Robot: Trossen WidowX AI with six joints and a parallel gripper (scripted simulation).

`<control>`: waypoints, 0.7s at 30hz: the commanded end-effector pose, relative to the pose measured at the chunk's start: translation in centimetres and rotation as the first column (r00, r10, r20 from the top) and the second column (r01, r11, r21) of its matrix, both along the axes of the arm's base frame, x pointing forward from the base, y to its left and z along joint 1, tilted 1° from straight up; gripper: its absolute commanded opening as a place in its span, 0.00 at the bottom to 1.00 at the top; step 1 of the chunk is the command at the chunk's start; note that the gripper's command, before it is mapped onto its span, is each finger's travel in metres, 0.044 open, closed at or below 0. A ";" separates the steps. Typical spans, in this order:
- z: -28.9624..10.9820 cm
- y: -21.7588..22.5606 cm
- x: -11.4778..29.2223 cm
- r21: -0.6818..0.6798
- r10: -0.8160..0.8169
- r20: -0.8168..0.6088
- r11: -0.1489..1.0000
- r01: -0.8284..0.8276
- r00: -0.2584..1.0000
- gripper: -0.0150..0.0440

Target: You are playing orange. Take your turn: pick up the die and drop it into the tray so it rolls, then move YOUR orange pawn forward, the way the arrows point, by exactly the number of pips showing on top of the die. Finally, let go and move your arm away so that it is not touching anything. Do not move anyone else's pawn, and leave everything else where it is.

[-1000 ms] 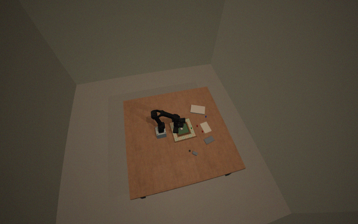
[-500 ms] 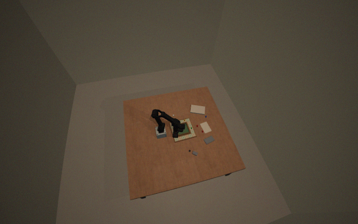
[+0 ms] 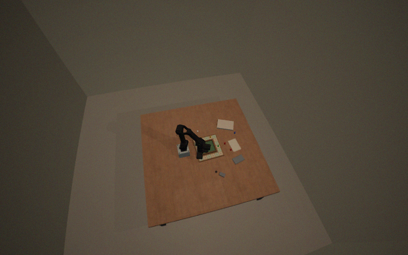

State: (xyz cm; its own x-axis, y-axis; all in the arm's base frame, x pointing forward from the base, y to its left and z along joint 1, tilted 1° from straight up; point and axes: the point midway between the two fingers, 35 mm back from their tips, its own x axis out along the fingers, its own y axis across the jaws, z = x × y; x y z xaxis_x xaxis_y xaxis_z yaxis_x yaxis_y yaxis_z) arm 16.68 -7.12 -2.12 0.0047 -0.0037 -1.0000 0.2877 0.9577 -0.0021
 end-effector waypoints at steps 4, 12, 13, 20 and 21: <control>-0.8 0.0 -0.2 -0.002 0.006 -0.004 1.000 -0.006 1.000 0.25; -1.9 0.0 -0.2 -0.002 0.006 -0.004 1.000 -0.006 1.000 0.25; -2.1 0.0 -0.2 -0.002 0.006 -0.004 1.000 -0.006 1.000 0.25; -1.9 0.0 0.0 -0.001 0.000 0.002 1.000 0.000 1.000 0.48; -1.9 0.0 0.0 -0.001 0.000 0.002 1.000 0.000 1.000 0.52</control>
State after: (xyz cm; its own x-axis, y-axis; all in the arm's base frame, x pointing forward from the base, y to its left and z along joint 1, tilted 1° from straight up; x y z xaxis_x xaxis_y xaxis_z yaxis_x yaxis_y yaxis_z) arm 16.69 -7.13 -4.07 0.0073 -0.0045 -1.0000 0.2877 0.9577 -0.0022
